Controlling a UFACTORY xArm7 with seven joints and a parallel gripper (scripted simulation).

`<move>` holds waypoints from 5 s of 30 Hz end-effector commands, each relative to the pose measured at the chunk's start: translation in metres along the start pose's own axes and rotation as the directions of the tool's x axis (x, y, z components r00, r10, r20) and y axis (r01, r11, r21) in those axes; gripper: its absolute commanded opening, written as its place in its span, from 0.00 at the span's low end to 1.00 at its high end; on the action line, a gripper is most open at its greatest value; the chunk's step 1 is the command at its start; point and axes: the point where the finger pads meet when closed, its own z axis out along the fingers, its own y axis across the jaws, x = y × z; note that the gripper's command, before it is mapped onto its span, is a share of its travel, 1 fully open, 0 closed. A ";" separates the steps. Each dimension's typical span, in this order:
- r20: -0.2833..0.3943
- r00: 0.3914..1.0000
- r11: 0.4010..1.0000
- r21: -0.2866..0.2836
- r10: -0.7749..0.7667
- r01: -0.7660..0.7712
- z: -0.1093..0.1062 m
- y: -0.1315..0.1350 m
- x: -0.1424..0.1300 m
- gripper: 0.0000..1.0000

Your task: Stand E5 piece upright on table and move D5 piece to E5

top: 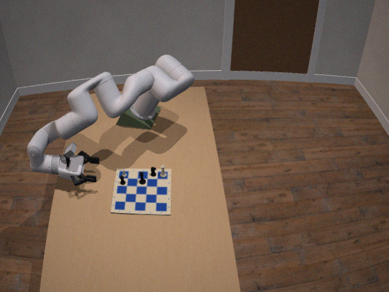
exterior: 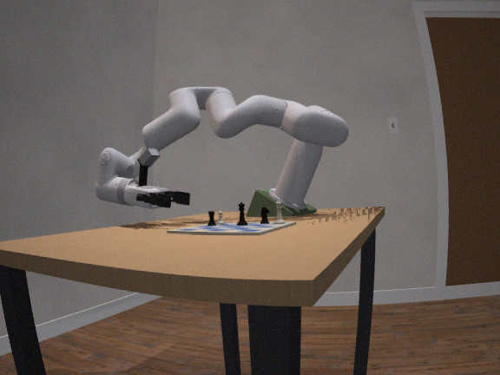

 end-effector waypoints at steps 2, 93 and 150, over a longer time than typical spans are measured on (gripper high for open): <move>0.003 1.000 1.000 0.001 -0.002 0.002 -0.001 0.000 0.001 1.00; 0.794 0.573 0.963 0.267 -0.202 -0.030 0.028 0.036 0.126 1.00; 0.810 0.234 0.837 0.546 -0.538 0.035 0.042 0.004 0.163 1.00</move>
